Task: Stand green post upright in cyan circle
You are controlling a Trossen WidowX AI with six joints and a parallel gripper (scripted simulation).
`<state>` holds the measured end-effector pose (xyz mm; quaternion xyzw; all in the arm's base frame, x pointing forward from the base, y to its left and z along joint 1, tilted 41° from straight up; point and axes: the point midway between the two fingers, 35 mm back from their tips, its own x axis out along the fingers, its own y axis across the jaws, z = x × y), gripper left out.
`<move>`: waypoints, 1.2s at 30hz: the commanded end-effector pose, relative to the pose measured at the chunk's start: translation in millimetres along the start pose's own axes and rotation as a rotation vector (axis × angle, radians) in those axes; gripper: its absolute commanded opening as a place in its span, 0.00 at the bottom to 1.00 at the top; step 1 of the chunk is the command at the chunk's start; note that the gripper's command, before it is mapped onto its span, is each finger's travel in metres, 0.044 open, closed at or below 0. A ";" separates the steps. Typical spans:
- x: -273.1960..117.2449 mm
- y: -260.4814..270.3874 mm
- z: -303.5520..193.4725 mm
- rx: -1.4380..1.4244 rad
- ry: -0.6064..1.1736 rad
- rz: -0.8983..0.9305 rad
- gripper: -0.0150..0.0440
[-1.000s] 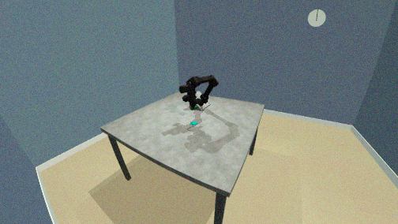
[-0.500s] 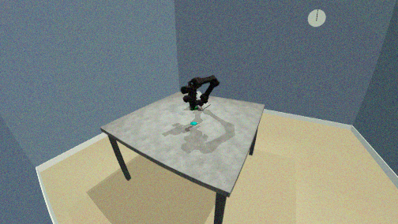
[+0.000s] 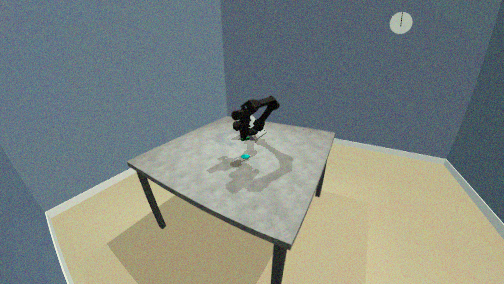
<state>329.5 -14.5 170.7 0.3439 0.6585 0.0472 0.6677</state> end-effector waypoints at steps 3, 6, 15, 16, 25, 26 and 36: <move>2.7 -1.8 -0.8 -0.007 -0.027 -0.031 0.29; 4.3 -2.2 -0.8 -0.012 -0.040 -0.045 0.29; 8.4 -3.4 -0.7 -0.025 -0.083 -0.083 0.29; 8.9 -3.5 -0.7 -0.026 -0.088 -0.087 0.29; 12.5 -4.4 -0.2 -0.037 -0.133 -0.122 0.29; 12.9 -4.5 -0.2 -0.038 -0.139 -0.125 0.29; 16.2 -5.1 0.5 -0.049 -0.193 -0.160 0.29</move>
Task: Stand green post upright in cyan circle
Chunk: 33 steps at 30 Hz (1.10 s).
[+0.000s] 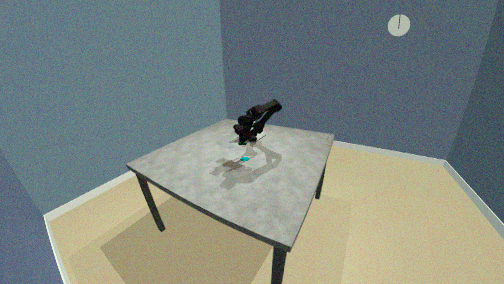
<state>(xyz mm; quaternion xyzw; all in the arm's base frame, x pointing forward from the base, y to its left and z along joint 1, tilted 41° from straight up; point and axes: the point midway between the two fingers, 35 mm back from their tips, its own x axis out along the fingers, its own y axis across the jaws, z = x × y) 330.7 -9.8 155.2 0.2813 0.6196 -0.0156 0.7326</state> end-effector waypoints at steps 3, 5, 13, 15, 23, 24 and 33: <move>1.5 -1.0 -0.3 -0.002 -0.035 -0.024 0.29; 2.0 -1.0 -0.2 -0.004 -0.046 -0.030 0.29; 4.1 -0.8 0.1 -0.009 -0.093 -0.053 0.29; 4.5 -0.7 0.2 -0.010 -0.105 -0.059 0.29; 6.1 -0.3 0.7 -0.012 -0.154 -0.078 0.29; 6.2 -0.2 0.7 -0.013 -0.160 -0.081 0.29; 7.4 0.4 1.3 -0.014 -0.217 -0.099 0.29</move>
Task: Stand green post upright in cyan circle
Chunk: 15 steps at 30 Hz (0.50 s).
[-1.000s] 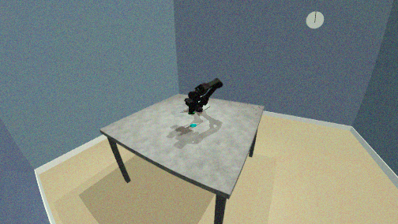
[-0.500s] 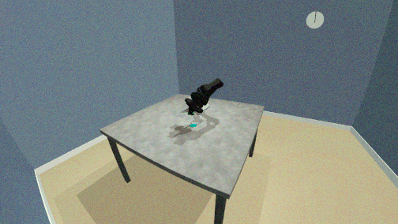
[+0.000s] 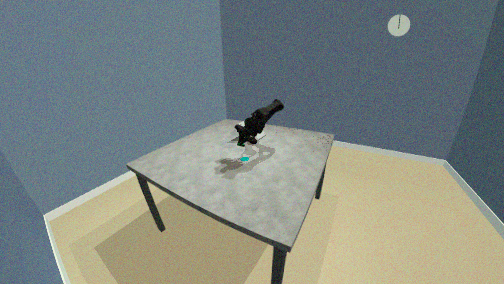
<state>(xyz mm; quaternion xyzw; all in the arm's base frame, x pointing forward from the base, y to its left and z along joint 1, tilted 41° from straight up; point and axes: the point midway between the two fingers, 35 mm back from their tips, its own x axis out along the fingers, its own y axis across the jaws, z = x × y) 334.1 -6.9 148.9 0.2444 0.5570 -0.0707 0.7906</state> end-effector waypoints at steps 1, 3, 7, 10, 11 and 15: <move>0.0 -0.7 -0.1 0.003 -0.027 -0.012 0.29; 0.2 -0.5 0.0 0.003 -0.040 -0.016 0.29; 0.4 -0.1 0.2 0.004 -0.066 -0.023 0.29; 0.6 0.2 0.3 0.006 -0.086 -0.027 0.29; 0.6 0.4 0.4 0.006 -0.092 -0.029 0.29; 0.7 0.8 0.6 0.008 -0.119 -0.034 0.29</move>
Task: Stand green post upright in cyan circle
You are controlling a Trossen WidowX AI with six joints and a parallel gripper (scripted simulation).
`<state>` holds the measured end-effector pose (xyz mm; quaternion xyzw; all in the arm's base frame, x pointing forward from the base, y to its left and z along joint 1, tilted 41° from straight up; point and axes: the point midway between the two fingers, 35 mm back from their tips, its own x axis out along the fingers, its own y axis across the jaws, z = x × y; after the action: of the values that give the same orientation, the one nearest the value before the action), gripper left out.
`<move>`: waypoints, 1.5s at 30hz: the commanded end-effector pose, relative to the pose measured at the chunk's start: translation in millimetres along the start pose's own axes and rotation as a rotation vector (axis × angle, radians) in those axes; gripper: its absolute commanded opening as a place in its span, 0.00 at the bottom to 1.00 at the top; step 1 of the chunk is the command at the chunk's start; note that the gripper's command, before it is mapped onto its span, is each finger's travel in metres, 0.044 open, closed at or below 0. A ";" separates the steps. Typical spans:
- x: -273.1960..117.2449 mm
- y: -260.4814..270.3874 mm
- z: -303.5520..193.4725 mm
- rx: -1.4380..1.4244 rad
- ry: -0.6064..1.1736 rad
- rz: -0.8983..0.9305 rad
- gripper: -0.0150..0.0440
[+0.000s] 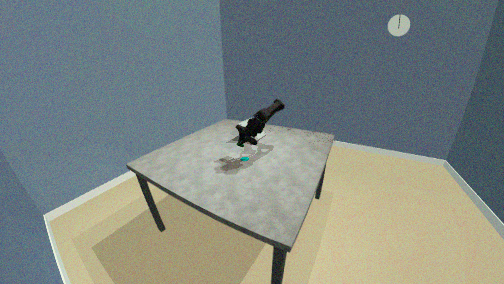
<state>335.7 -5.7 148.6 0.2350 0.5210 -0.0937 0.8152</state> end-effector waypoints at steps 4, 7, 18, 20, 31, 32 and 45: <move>-0.4 -0.2 0.2 0.007 -0.048 -0.013 0.29; -0.5 0.1 0.3 0.009 -0.069 -0.016 0.29; -1.5 1.6 0.8 0.021 -0.143 -0.025 0.29; -1.7 1.8 0.9 0.023 -0.157 -0.025 0.29; -3.6 3.3 1.2 0.040 -0.232 -0.028 0.29; -3.8 3.4 1.2 0.042 -0.239 -0.027 0.29; -7.1 5.0 1.2 0.067 -0.328 -0.023 0.29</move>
<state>336.5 -1.9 156.0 0.2361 0.3906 -0.1515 0.8768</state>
